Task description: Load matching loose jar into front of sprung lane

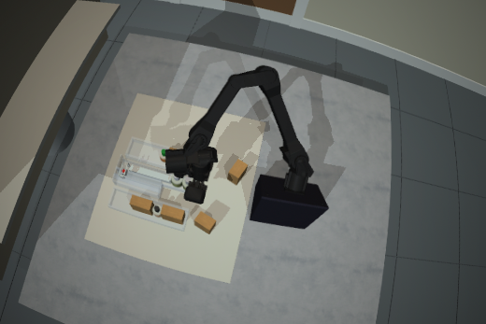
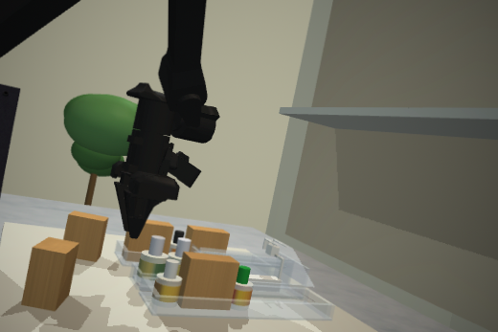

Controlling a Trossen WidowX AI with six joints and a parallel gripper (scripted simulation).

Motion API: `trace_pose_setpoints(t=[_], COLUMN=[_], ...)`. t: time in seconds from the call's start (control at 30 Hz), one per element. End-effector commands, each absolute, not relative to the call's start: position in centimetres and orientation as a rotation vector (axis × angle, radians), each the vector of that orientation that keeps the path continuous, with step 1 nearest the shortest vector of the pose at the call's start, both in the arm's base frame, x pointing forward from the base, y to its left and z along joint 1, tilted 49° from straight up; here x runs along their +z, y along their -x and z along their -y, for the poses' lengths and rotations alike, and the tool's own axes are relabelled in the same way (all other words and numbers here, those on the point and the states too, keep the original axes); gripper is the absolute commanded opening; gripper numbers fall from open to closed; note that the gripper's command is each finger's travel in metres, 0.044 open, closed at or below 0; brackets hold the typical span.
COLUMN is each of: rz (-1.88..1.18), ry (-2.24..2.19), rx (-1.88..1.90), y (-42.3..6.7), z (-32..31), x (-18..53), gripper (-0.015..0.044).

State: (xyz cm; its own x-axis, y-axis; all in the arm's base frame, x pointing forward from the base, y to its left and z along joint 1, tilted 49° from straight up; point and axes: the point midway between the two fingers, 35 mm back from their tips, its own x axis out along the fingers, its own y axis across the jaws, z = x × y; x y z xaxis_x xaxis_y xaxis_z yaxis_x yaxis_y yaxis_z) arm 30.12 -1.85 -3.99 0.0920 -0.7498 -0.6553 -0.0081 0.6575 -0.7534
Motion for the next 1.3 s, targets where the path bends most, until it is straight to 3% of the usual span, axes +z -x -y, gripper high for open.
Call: trace_pose_setpoints(t=[0.0, 0.2, 0.57, 0.87, 1.27], rz=[-1.387, -1.388, -1.388, -1.386, -1.386], ry=[0.687, 0.688, 0.686, 0.701, 0.697], rx=[-0.623, -0.624, -0.623, -0.617, -0.617], y=[-28.7, -26.6, -27.5, -27.4, -26.9], z=[2.0, 2.3, -0.2, -0.1, -3.9], x=[-4.1, -4.2, -2.2, -2.4, 1.0], gripper=[0.0195, 0.0195, 0.0195, 0.0431, 0.0440])
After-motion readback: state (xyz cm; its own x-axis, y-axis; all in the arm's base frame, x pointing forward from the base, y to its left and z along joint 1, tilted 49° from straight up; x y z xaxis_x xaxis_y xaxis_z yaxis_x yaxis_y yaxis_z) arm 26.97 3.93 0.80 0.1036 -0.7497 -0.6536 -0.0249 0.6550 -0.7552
